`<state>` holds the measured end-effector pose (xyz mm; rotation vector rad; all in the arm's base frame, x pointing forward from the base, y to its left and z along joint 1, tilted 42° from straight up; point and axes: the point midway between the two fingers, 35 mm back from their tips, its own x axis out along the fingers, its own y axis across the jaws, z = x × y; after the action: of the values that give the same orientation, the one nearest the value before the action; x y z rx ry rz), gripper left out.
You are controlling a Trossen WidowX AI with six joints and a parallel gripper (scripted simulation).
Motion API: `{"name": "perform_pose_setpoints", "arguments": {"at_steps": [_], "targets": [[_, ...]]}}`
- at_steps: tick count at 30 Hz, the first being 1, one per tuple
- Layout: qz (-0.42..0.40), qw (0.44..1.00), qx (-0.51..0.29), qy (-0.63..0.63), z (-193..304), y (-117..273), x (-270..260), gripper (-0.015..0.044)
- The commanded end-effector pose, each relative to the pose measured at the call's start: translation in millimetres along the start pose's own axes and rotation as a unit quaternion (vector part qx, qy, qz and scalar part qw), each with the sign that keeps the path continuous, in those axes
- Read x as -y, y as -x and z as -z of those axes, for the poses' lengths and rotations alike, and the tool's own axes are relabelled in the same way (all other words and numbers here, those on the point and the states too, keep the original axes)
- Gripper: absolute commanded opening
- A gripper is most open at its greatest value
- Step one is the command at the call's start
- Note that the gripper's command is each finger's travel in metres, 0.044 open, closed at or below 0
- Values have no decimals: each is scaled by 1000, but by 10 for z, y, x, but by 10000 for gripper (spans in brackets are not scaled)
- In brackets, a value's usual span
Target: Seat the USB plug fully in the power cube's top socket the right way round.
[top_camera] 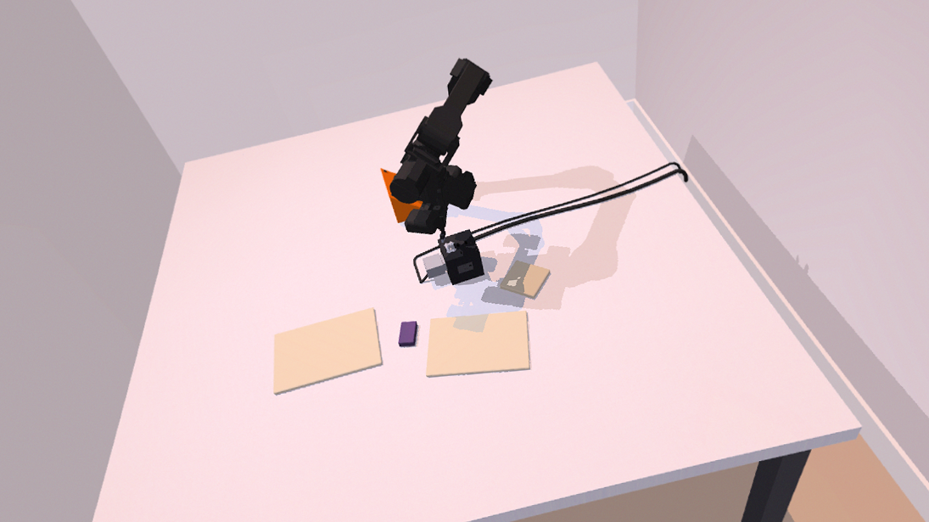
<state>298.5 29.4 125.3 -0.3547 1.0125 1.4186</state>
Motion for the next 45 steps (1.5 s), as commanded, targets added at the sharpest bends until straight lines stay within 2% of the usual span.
{"name": "perform_pose_setpoints", "arguments": {"at_steps": [1,20,45], "targets": [[0,999,0,50,1,-1,0,0],[0,958,0,285,1,-1,1,0],[-1,958,4,286,-6,-13,-5,0]]}}
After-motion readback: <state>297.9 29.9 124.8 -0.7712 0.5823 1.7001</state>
